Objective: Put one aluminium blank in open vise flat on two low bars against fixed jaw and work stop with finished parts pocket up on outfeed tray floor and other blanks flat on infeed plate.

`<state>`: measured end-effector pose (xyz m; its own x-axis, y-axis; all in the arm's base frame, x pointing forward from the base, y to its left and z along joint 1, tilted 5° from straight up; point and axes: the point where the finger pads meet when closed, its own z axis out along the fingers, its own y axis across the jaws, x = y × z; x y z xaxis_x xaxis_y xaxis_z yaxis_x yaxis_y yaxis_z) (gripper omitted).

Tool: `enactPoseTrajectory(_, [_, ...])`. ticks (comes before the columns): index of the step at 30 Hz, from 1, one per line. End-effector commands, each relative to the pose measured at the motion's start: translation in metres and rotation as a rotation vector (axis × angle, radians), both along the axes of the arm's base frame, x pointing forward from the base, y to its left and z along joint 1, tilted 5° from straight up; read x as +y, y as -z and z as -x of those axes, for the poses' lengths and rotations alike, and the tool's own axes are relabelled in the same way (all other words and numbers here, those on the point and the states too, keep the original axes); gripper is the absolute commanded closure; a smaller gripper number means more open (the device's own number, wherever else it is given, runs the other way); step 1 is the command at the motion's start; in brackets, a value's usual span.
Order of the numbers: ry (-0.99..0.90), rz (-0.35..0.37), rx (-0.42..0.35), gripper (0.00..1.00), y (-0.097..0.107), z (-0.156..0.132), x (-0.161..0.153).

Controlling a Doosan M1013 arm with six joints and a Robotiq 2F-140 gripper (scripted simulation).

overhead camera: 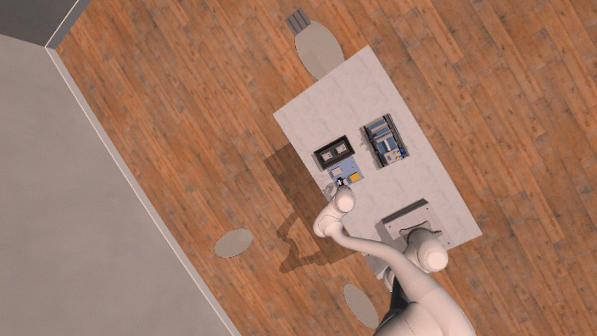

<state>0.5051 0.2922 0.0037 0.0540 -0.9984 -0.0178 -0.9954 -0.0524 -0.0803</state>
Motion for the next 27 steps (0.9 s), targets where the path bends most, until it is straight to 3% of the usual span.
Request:
enactPoseTrajectory(1, [0.0, 0.0, 0.0, 0.6, -0.0001, 0.0, 0.0])
enactPoseTrajectory(12, [0.0, 0.0, 0.0, 0.6, -0.0001, 0.0, 0.0])
enactPoseTrajectory(13, [0.0, 0.0, 0.0, 1.0, -0.0001, 0.0, 0.0])
enactPoseTrajectory(27, [0.0, 0.0, 0.0, 1.0, -0.0001, 0.0, 0.0])
